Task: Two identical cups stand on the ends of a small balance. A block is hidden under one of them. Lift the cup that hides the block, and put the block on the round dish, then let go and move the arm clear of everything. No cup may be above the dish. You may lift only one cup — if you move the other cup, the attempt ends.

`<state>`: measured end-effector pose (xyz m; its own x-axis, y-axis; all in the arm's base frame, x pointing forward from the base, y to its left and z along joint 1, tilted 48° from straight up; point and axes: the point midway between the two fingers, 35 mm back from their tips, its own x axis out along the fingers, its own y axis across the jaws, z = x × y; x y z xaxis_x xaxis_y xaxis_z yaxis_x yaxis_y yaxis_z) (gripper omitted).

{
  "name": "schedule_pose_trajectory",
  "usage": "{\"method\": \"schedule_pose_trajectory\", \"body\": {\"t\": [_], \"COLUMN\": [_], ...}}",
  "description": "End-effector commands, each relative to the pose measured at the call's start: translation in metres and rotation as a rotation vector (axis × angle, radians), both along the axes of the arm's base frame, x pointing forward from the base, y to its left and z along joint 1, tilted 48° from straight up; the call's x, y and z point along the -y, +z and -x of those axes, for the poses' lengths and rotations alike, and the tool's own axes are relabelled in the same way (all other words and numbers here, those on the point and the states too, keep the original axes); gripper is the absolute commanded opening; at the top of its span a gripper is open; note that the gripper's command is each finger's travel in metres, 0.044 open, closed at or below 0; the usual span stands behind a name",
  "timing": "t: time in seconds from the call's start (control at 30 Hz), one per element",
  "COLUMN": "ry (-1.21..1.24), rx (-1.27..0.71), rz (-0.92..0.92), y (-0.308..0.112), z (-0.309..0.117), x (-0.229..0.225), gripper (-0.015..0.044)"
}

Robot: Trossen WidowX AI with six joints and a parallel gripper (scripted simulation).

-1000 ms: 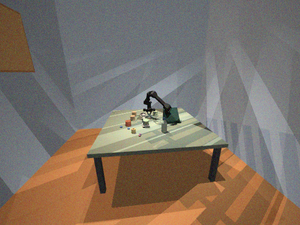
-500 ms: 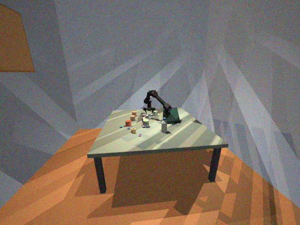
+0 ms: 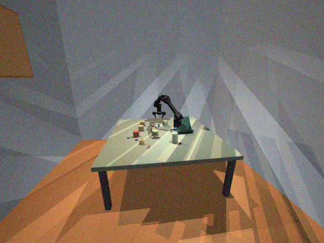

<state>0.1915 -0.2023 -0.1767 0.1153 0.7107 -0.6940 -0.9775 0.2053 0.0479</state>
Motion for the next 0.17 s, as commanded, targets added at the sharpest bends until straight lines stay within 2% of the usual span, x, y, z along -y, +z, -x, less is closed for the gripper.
{"method": "schedule_pose_trajectory", "body": {"t": [0.0,0.13], "ry": [0.01,0.01], "rx": [0.001,0.001], "rz": [0.004,0.004], "y": [0.0074,0.0074], "z": [0.0009,0.0009], "x": [0.0061,0.0061], "gripper": [0.044,0.044]}}
